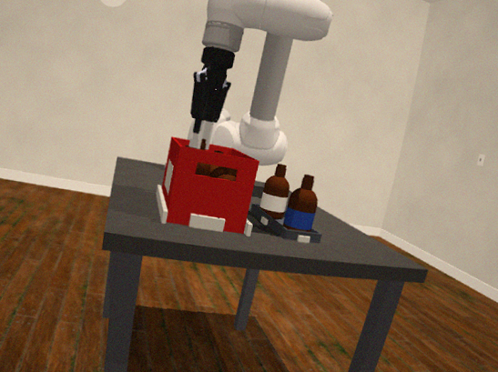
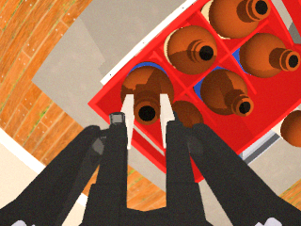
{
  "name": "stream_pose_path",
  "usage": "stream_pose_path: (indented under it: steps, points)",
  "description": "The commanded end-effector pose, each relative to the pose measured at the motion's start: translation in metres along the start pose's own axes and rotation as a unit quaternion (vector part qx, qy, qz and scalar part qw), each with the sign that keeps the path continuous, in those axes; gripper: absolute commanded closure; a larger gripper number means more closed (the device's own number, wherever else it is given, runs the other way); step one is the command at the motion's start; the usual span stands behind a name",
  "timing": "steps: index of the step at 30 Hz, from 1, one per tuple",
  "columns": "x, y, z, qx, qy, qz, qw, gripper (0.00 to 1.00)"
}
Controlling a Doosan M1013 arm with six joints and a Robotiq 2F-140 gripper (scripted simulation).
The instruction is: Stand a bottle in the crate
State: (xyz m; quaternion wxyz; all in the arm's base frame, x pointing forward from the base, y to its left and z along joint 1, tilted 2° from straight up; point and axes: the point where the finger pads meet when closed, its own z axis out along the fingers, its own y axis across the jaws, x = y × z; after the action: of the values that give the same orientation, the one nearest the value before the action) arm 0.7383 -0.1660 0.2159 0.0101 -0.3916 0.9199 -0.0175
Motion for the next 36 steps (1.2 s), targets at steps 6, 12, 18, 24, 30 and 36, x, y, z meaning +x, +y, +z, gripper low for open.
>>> stream_pose_path:
  steps: [6, 12, 18, 24, 30, 36]
  points:
    - [0.000, 0.000, 0.007, 0.000, 0.000, 0.000, 1.000, 1.00]
    - [0.000, 0.000, 0.011, 0.000, 0.000, 0.000, 1.000, 1.00]
    - [0.000, 0.000, 0.013, 0.000, 0.000, 0.000, 1.000, 1.00]
    - [0.000, 0.000, 0.015, 0.000, 0.000, 0.000, 1.000, 1.00]
    - [0.000, 0.000, 0.015, 0.000, 0.000, 0.000, 1.000, 1.00]
    - [0.000, 0.000, 0.015, 0.000, 0.000, 0.000, 1.000, 1.00]
